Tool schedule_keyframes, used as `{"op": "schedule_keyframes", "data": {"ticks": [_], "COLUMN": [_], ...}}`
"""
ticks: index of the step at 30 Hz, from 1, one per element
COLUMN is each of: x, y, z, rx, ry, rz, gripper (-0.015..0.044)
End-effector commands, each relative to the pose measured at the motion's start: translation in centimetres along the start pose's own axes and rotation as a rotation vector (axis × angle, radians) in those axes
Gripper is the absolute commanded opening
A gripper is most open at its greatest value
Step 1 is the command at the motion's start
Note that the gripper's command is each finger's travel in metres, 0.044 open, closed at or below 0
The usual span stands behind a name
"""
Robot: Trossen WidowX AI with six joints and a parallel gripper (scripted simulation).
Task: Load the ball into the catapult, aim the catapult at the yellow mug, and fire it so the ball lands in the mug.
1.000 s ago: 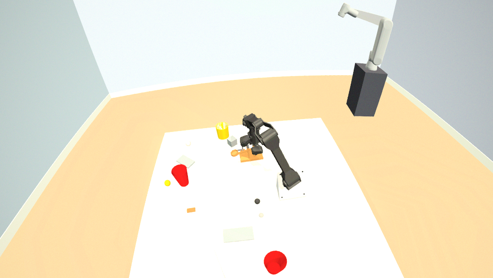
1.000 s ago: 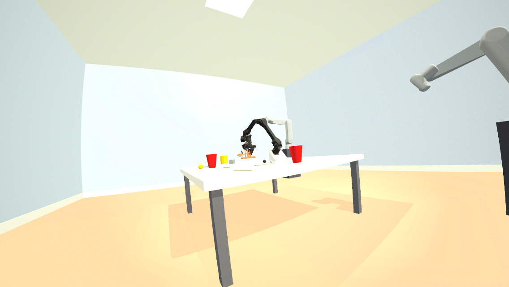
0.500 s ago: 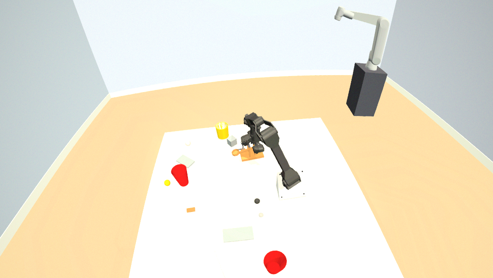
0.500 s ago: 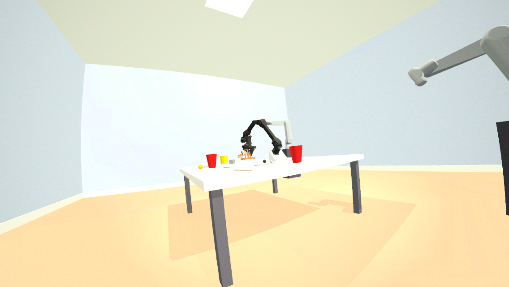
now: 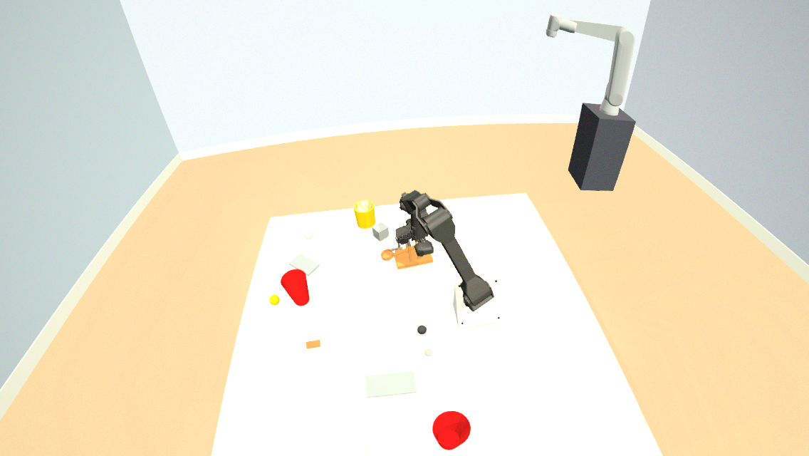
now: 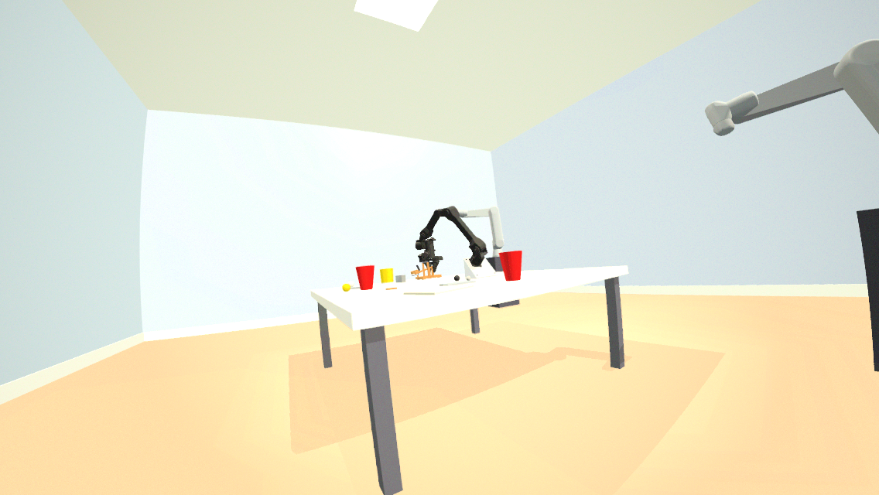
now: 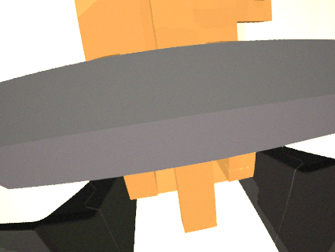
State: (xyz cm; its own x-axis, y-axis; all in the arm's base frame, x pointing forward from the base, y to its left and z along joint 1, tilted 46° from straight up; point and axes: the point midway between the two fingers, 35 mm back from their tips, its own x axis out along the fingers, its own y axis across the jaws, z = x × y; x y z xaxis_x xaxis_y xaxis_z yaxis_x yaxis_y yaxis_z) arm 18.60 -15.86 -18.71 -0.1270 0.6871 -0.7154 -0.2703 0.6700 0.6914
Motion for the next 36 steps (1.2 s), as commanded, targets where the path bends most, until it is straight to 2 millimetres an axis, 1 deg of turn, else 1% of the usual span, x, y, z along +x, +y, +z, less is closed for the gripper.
{"op": "schedule_keyframes", "data": {"ticks": [1, 8, 9, 14, 28, 29, 30, 31, 34, 35, 36], "x": [0.7, 1.8, 1.3, 1.3, 1.3, 1.1, 0.3, -1.0, -6.3, -7.6, -8.4], "y": [0.0, 0.0, 0.0, 0.0, 0.0, 0.0, -0.1, -0.3, -0.3, -0.1, 0.0], "z": [0.0, 0.0, 0.0, 0.0, 0.0, 0.0, 0.0, 0.1, 0.0, -0.1, -0.2], "rx": [0.006, 0.006, 0.0, 0.0, 0.0, 0.0, 0.0, 0.001, 0.002, 0.003, 0.003], "ry": [-0.007, -0.008, 0.0, 0.0, 0.0, 0.0, 0.0, 0.0, 0.002, 0.002, 0.002], "rz": [0.001, 0.001, 0.001, 0.001, 0.001, 0.001, 0.0, 0.0, 0.0, 0.0, 0.0], "gripper": [0.0, 0.0, 0.0, 0.0, 0.0367, 0.0394, 0.042, 0.044, 0.044, 0.044, 0.044]}}
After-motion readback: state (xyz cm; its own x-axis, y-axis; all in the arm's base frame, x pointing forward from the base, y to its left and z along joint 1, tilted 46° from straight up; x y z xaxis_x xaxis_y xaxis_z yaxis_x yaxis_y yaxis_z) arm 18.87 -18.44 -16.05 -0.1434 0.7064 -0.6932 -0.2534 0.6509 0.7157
